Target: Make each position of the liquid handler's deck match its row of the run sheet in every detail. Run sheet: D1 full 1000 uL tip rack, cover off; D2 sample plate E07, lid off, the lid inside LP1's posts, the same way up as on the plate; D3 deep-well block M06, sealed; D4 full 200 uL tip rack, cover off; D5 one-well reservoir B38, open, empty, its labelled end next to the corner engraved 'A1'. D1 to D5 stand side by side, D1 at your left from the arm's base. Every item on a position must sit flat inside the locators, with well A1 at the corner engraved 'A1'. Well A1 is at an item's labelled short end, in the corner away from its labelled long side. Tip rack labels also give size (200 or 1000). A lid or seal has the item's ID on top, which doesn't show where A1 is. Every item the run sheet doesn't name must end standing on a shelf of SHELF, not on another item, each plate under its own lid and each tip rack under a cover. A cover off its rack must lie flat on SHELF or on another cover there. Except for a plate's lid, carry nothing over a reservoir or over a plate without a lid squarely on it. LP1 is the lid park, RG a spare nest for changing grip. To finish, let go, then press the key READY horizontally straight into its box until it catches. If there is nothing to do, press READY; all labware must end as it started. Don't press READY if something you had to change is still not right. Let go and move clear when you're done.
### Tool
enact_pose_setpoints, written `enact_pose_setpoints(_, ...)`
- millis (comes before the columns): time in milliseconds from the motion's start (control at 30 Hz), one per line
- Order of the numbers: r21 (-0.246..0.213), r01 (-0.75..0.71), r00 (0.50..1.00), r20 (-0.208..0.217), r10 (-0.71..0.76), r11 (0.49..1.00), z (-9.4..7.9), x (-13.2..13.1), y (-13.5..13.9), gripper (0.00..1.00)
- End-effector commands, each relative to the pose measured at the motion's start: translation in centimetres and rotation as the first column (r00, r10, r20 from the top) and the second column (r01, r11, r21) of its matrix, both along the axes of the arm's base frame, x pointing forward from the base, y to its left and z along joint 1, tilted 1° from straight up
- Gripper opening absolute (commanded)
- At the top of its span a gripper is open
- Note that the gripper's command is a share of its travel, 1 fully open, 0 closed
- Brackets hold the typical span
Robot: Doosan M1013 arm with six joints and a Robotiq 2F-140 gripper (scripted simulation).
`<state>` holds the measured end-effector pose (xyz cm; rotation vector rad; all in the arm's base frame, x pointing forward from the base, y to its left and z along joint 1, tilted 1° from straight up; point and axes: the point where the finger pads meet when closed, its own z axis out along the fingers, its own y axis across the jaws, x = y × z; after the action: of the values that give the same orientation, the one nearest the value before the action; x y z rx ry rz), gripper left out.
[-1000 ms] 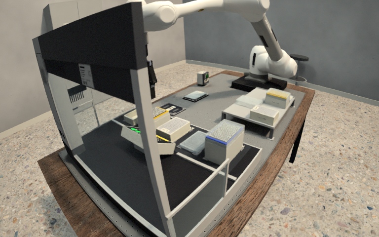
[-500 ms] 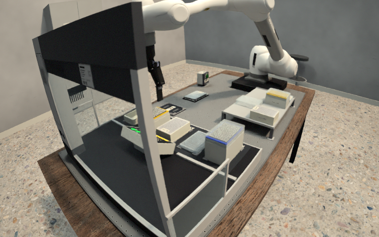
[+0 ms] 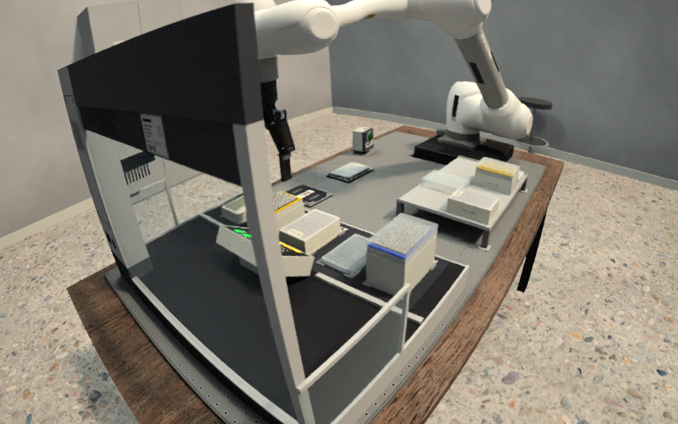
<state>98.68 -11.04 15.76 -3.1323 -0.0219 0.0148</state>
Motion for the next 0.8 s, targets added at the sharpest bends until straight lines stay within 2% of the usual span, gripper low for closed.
enact_pose_setpoints(0, 0.0, 0.0, 1.0, 0.002, 0.0, 1.0, 0.2, 0.0, 0.0, 0.79)
enact_pose_setpoints(433, 0.0, 0.0, 1.0, 0.002, 0.0, 1.0, 0.2, 0.0, 0.0, 0.79)
enact_pose_setpoints(767, 0.0, 0.0, 1.0, 0.002, 0.0, 1.0, 0.2, 0.0, 4.5, 0.79)
